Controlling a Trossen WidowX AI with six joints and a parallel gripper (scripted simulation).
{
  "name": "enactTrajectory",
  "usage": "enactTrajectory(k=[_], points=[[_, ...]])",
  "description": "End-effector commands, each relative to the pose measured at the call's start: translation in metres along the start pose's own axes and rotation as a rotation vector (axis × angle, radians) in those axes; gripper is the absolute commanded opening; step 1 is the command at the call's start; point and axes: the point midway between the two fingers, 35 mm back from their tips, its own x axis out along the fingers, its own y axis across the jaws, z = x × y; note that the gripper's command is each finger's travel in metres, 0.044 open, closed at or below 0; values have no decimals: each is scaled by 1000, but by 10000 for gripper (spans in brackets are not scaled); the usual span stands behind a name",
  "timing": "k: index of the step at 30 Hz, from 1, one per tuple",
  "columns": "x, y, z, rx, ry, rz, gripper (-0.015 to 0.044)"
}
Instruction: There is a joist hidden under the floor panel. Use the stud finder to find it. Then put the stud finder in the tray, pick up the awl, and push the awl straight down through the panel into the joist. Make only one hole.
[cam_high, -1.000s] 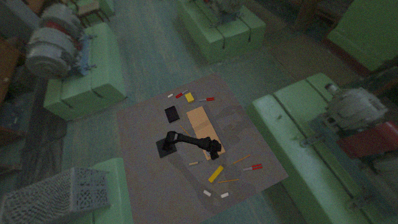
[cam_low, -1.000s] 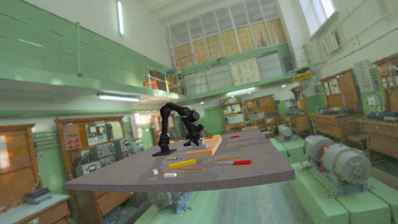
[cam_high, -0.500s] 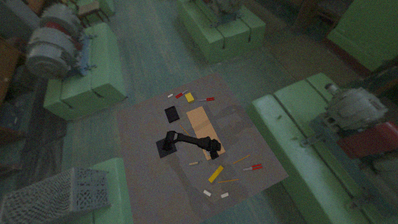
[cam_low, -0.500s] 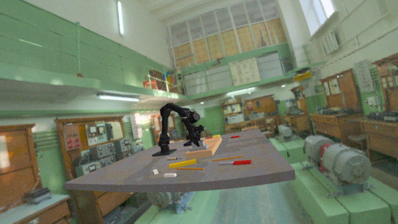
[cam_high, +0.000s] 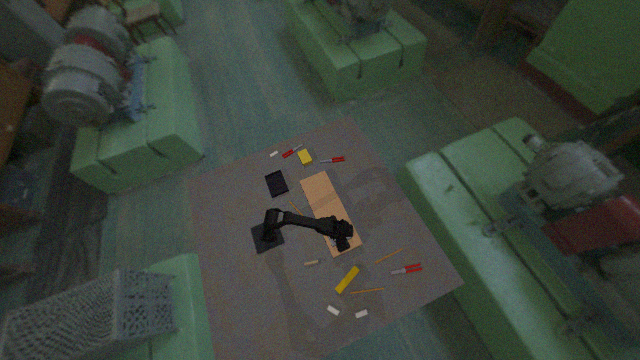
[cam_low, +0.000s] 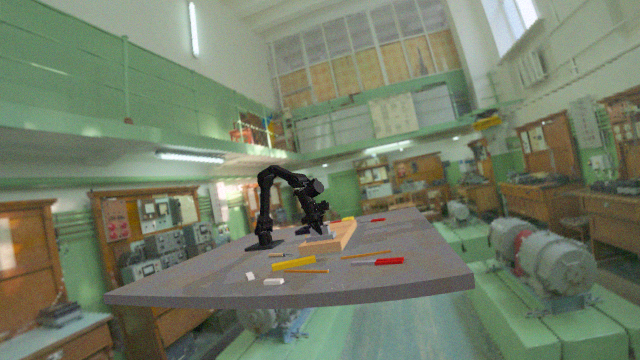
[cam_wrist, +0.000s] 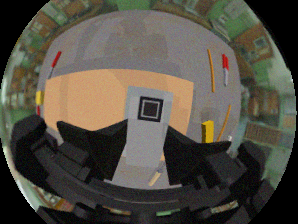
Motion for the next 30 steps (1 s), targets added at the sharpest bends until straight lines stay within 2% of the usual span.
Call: enactTrajectory(k=[1,30], points=[[-1,8,0,0,0,0,0],[0,51,0,1,0,4,0]])
